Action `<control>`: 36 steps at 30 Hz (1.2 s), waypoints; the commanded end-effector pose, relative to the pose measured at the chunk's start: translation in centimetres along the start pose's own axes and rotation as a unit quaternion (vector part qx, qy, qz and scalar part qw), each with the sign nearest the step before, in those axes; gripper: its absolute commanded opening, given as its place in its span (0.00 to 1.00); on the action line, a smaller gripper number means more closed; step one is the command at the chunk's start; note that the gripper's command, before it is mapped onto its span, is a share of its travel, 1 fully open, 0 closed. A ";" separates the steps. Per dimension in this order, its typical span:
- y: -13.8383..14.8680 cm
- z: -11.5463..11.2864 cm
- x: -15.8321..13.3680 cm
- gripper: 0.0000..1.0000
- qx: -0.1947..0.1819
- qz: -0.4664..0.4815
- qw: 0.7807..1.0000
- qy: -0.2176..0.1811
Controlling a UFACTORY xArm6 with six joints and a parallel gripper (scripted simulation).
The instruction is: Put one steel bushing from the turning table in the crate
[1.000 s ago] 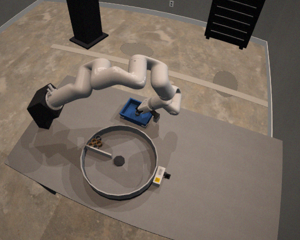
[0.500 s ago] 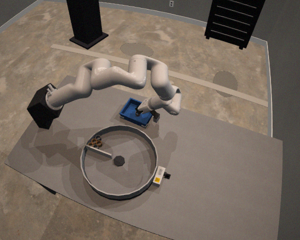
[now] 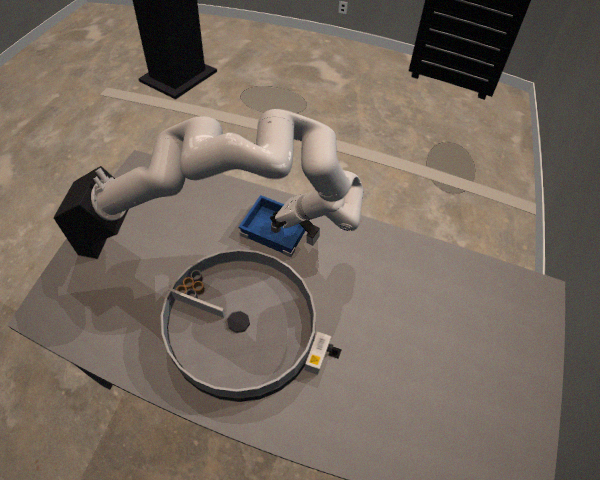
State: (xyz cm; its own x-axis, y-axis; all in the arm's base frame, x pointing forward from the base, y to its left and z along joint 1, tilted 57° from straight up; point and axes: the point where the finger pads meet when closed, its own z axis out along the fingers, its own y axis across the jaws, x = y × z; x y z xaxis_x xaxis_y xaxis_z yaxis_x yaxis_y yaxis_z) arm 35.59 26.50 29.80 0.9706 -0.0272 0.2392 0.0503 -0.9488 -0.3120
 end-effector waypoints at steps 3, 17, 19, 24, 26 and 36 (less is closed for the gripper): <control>-0.1 -0.1 0.0 0.11 0.001 0.000 1.000 0.001; -0.1 -0.1 0.0 0.11 0.001 0.000 1.000 0.001; -0.1 -0.2 -0.1 0.11 0.001 0.000 1.000 0.001; -0.1 -1.0 -0.7 0.11 0.001 0.000 1.000 0.001; -0.1 -1.0 -0.7 0.11 0.001 0.000 1.000 0.001; 0.0 -4.1 -3.4 0.11 0.001 0.000 1.000 0.001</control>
State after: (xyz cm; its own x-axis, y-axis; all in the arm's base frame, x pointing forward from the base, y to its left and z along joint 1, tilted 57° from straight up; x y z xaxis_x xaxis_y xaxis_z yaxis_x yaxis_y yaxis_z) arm 33.39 25.89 31.28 0.9708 -0.0269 0.2384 0.0503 -0.9488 -0.3119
